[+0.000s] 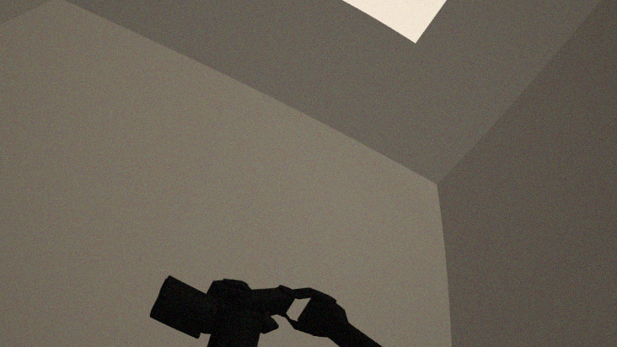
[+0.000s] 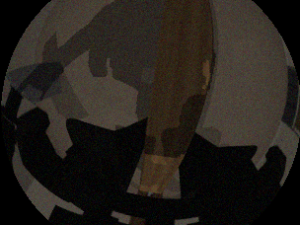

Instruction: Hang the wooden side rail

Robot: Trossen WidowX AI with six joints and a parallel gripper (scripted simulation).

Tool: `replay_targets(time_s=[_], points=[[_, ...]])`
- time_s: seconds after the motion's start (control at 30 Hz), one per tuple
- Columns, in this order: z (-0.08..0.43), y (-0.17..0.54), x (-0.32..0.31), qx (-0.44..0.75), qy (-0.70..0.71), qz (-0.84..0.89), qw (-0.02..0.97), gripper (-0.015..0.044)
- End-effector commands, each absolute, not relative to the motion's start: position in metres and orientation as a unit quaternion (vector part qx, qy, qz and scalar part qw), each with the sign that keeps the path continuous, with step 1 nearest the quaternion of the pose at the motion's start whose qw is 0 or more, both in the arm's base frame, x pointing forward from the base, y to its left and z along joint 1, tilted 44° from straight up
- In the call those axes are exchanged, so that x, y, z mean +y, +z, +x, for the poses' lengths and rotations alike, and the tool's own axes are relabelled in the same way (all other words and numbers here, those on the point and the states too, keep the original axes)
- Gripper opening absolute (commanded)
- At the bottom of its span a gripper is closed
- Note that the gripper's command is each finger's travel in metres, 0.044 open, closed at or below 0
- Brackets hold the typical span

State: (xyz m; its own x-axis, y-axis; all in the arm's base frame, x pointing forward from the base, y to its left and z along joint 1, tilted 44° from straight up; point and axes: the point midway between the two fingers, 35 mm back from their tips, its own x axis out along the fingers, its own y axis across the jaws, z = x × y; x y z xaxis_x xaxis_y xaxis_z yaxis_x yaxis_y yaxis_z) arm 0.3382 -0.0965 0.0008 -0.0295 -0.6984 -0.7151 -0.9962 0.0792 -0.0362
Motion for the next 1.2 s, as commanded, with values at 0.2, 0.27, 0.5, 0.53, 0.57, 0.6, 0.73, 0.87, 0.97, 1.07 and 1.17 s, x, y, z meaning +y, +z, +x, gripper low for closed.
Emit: replay_targets(time_s=[0.2,0.27,0.5,0.53,0.57,0.6,0.73,0.87,0.97,1.07,1.17], points=[[0.3423,0.0063,-0.0922,0.668,0.247,-0.634,0.303,0.0],[0.3423,0.0066,-0.0919,0.668,0.247,-0.634,0.303,0.0],[0.3427,0.0068,-0.0923,0.668,0.247,-0.634,0.303,0.0],[0.3428,0.0068,-0.0925,0.668,0.247,-0.634,0.303,0.0],[0.3429,0.0068,-0.0927,0.668,0.247,-0.634,0.303,0.0],[0.343,0.0069,-0.0928,0.668,0.247,-0.634,0.303,0.0],[0.3434,0.0069,-0.0935,0.668,0.247,-0.634,0.303,0.0],[0.3438,0.0069,-0.0941,0.668,0.247,-0.634,0.303,0.0],[0.3441,0.0069,-0.0946,0.668,0.247,-0.634,0.303,0.0],[0.3444,0.0069,-0.0951,0.668,0.247,-0.634,0.303,0.0],[0.3447,0.0069,-0.0956,0.668,0.247,-0.634,0.303,0.0]])
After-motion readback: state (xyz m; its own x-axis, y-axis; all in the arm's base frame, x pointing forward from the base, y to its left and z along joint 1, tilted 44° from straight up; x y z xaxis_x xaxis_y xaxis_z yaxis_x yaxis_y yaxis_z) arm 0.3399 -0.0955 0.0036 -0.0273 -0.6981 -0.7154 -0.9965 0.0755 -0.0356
